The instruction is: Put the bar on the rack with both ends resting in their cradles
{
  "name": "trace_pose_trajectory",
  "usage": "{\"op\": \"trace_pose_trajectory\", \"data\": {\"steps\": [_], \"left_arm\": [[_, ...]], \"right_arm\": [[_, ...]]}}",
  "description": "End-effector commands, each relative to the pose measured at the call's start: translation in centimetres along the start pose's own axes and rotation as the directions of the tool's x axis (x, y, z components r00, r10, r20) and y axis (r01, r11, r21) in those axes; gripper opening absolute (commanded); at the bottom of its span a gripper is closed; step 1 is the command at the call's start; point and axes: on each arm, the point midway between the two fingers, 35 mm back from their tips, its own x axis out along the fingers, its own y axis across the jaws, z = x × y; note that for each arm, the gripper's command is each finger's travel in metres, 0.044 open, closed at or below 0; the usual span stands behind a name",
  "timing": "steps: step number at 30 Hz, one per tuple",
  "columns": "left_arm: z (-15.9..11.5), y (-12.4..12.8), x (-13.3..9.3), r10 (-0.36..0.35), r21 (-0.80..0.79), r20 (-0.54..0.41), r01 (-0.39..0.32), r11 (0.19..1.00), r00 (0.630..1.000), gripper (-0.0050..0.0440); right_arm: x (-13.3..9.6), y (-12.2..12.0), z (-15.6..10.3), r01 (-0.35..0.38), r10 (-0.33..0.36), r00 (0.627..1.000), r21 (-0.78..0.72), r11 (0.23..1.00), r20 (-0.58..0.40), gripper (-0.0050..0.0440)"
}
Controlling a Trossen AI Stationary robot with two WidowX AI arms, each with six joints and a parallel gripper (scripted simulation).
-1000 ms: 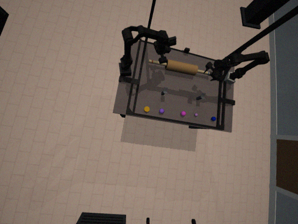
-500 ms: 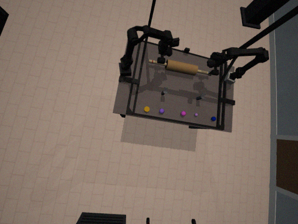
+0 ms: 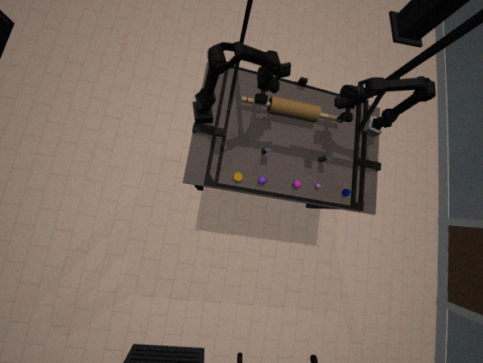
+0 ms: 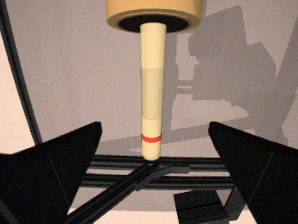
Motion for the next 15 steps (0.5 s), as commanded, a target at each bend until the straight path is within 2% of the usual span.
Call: {"op": "trace_pose_trajectory", "data": {"steps": [1, 15], "left_arm": [[-0.3, -0.1, 0.8, -0.003, 0.006, -0.015, 0.003, 1.000, 1.000, 0.0440], [-0.1, -0.1, 2.7, -0.003, 0.005, -0.015, 0.004, 1.000, 1.000, 0.0440]], "right_arm": [[0.7, 0.0, -0.2, -0.001, 0.001, 1.000, 0.003, 1.000, -0.013, 0.0440], [2.6, 0.1, 0.0, 0.000, 0.001, 1.000, 0.003, 1.000, -0.013, 0.0440]]}}
